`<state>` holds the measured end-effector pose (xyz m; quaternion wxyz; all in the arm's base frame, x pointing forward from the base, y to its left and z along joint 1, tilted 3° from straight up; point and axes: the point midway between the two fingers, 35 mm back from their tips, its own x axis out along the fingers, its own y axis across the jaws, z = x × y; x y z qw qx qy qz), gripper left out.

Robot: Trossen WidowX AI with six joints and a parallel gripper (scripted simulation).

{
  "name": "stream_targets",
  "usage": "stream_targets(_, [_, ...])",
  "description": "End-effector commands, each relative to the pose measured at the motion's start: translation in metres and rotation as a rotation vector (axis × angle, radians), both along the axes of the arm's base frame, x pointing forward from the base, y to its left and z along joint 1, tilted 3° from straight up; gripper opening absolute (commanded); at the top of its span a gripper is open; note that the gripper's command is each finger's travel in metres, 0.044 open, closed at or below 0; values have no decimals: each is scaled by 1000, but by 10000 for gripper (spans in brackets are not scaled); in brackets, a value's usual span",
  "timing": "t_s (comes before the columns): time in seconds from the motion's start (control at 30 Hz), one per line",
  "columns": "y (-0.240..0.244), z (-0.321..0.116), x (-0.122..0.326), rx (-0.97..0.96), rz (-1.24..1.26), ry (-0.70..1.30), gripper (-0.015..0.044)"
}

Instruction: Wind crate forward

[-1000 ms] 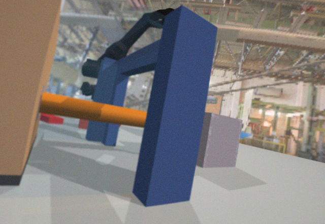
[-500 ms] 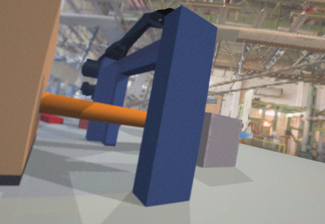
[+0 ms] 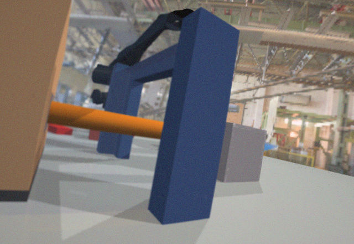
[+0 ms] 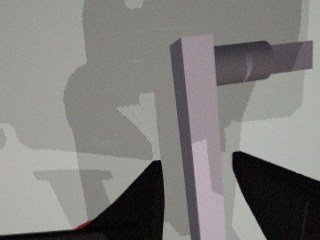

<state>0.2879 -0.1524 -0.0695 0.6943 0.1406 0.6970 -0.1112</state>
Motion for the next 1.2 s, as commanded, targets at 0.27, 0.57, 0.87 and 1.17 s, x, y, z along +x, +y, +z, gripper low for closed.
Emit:
stream_targets(0.27, [0, 0, 0, 0, 0, 0, 100])
stream_targets(0.57, [0, 0, 0, 0, 0, 0, 40])
stream_targets(0.87, [-1, 8, 2, 0, 0, 0, 0])
stream_targets(1.17, [-8, 131, 6, -3, 0, 2, 0])
